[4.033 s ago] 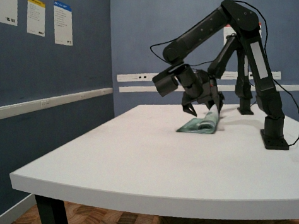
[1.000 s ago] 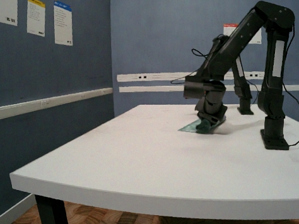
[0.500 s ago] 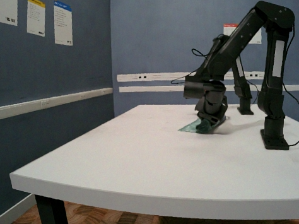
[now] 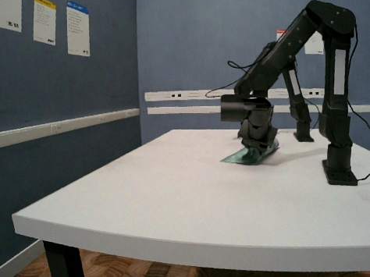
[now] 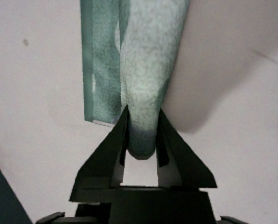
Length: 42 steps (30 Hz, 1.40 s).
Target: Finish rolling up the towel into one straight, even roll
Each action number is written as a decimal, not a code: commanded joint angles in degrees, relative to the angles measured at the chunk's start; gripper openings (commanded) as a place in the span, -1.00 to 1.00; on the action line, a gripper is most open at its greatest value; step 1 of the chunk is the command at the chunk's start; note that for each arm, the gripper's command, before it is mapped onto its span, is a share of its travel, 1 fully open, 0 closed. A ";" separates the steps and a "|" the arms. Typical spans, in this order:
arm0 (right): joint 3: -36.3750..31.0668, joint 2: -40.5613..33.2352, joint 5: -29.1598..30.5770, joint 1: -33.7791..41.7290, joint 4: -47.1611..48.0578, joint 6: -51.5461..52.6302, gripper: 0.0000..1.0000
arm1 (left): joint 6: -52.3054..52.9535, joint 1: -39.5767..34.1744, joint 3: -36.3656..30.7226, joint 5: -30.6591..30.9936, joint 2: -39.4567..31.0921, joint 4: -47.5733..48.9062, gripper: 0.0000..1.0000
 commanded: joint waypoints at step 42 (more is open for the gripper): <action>-24.53 -43.29 59.85 39.74 37.03 21.19 0.96 | -13.20 -6.61 38.82 -10.31 36.41 -47.52 -0.37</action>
